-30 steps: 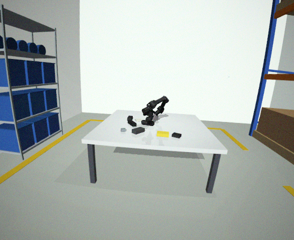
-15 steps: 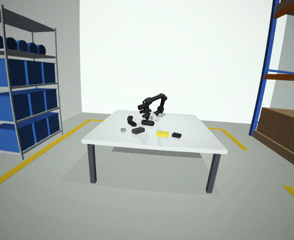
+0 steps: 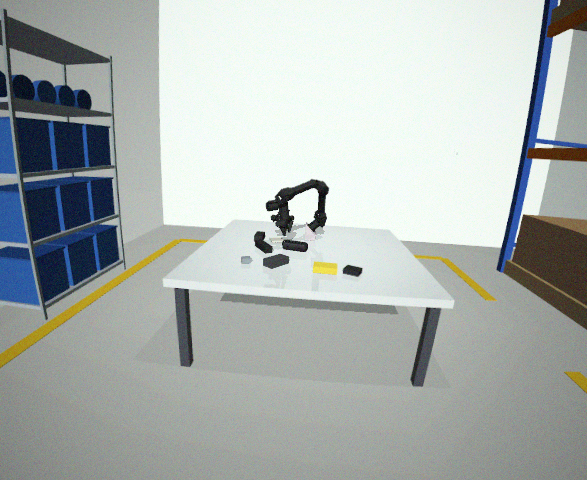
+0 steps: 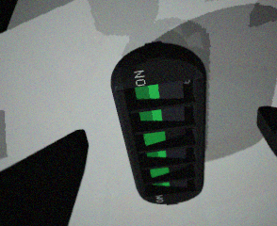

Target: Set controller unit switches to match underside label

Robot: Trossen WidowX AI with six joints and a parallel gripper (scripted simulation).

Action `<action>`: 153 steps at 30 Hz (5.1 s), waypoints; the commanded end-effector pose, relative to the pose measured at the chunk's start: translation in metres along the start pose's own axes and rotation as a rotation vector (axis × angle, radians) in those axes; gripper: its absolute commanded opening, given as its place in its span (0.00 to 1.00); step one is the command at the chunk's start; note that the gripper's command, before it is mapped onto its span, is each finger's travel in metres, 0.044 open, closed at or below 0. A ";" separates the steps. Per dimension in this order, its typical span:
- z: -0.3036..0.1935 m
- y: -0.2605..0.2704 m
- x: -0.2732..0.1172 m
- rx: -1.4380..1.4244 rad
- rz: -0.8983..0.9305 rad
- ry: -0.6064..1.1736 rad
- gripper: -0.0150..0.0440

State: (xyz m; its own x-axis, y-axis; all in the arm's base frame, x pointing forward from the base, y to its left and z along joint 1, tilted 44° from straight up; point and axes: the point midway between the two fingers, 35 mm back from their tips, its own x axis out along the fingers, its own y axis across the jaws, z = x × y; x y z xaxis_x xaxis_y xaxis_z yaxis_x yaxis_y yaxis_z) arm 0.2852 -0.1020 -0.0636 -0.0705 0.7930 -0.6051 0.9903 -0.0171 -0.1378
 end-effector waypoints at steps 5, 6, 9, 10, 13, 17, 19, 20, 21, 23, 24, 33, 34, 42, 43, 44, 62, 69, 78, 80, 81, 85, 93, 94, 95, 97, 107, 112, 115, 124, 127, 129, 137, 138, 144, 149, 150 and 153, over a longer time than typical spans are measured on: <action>0.001 0.001 0.010 -0.009 0.005 0.000 1.00; 0.002 0.001 0.012 -0.009 0.004 0.000 1.00; 0.003 0.002 0.017 -0.009 0.004 0.001 1.00; 0.003 0.002 0.018 -0.009 0.004 0.001 1.00; 0.004 0.002 0.023 -0.009 0.004 0.001 1.00; 0.005 0.002 0.030 -0.009 0.004 0.001 1.00; 0.005 0.002 0.033 -0.009 0.004 0.001 1.00; 0.006 0.002 0.034 -0.009 0.004 0.002 1.00; 0.006 0.002 0.036 -0.009 0.004 0.002 1.00; 0.006 0.002 0.039 -0.009 0.004 0.002 1.00; 0.007 0.002 0.041 -0.009 0.004 0.002 1.00; 0.009 0.002 0.055 -0.009 0.003 0.003 1.00; 0.009 0.002 0.056 -0.009 0.003 0.004 1.00; 0.009 0.002 0.057 -0.009 0.003 0.004 0.81; 0.009 0.002 0.057 -0.009 0.003 0.004 0.81; 0.009 0.002 0.057 -0.009 0.003 0.004 0.81; 0.006 0.002 0.053 -0.009 0.003 0.004 0.82; 0.004 0.002 0.049 -0.009 0.003 -0.001 0.82; -0.001 0.002 0.043 -0.008 0.003 -0.015 0.82; -0.002 0.002 0.041 -0.008 0.003 -0.019 0.82; -0.002 0.002 0.041 -0.008 0.003 -0.022 0.82; -0.004 0.002 0.038 -0.008 0.002 -0.031 0.82; -0.009 0.002 0.033 -0.008 0.002 -0.048 0.82; -0.009 0.002 0.033 -0.008 0.002 -0.050 0.82; -0.010 0.002 0.032 -0.008 0.002 -0.052 0.82; -0.011 0.001 0.031 -0.008 0.002 -0.057 0.82; -0.017 0.001 0.025 -0.008 0.002 -0.077 0.82; -0.020 0.001 0.022 -0.008 0.002 -0.087 0.82; -0.022 0.001 0.021 -0.008 0.002 -0.093 0.82; -0.028 0.001 0.016 -0.008 0.002 -0.112 0.82; -0.030 0.001 0.015 -0.008 0.002 -0.118 0.82; -0.031 0.001 0.014 -0.008 0.002 -0.121 0.82; -0.037 0.001 0.010 -0.007 0.002 -0.137 0.82; -0.037 0.001 0.010 -0.007 0.002 -0.139 0.82; -0.042 0.001 0.007 -0.007 0.002 -0.151 0.82; -0.045 0.001 0.005 -0.007 0.002 -0.160 0.82; -0.046 0.001 0.005 -0.007 0.002 -0.162 0.82; -0.048 0.001 0.004 -0.007 0.002 -0.168 0.82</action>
State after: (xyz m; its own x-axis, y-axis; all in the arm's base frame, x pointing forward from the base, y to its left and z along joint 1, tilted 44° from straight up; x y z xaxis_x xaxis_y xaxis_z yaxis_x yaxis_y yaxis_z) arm 0.2910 -0.0699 -0.0342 -0.0917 0.6854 -0.7223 0.9910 -0.0082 -0.1336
